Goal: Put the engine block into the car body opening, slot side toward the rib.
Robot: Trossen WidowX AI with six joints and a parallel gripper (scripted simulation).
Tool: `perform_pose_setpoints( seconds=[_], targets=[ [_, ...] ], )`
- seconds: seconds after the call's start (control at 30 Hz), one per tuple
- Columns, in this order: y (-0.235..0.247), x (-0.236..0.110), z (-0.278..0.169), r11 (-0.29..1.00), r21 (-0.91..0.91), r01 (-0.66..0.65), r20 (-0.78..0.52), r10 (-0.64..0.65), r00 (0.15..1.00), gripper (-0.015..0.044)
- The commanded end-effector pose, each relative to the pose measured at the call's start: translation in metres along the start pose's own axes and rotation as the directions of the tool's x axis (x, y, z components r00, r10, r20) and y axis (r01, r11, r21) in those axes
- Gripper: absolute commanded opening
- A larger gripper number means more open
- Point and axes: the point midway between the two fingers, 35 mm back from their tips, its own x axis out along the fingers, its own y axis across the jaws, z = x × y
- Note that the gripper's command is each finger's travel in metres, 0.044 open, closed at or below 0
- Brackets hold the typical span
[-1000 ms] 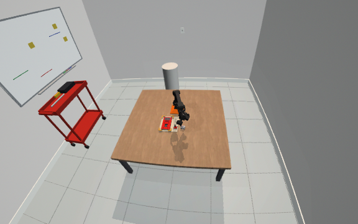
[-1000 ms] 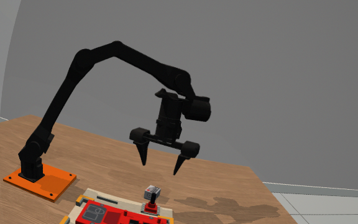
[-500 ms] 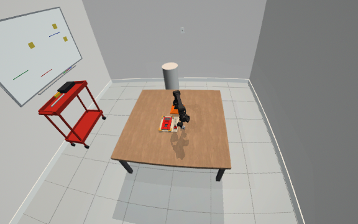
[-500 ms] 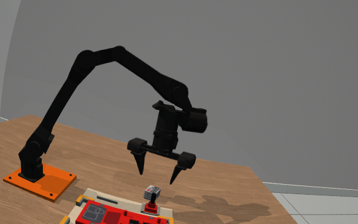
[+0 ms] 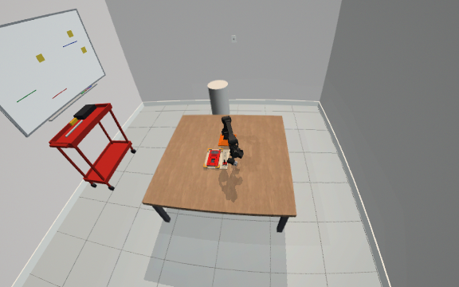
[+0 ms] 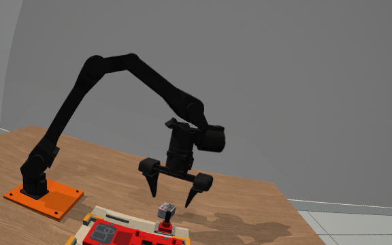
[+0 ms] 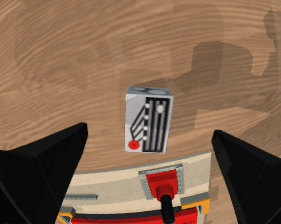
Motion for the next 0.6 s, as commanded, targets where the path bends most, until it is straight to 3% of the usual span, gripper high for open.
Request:
perform_pose_setpoints(
  seconds=[0.0, 0.43, 0.57],
  targets=[
    [0.002, 0.011, -0.002, 1.000, -0.003, -0.010, -0.012, 0.010, 1.000, 0.0440],
    [0.002, 0.026, -0.003, 1.000, -0.003, -0.010, -0.012, 0.010, 1.000, 0.0440],
    [0.002, 0.026, -0.003, 1.000, -0.003, -0.010, -0.012, 0.010, 1.000, 0.0335]
  ],
)
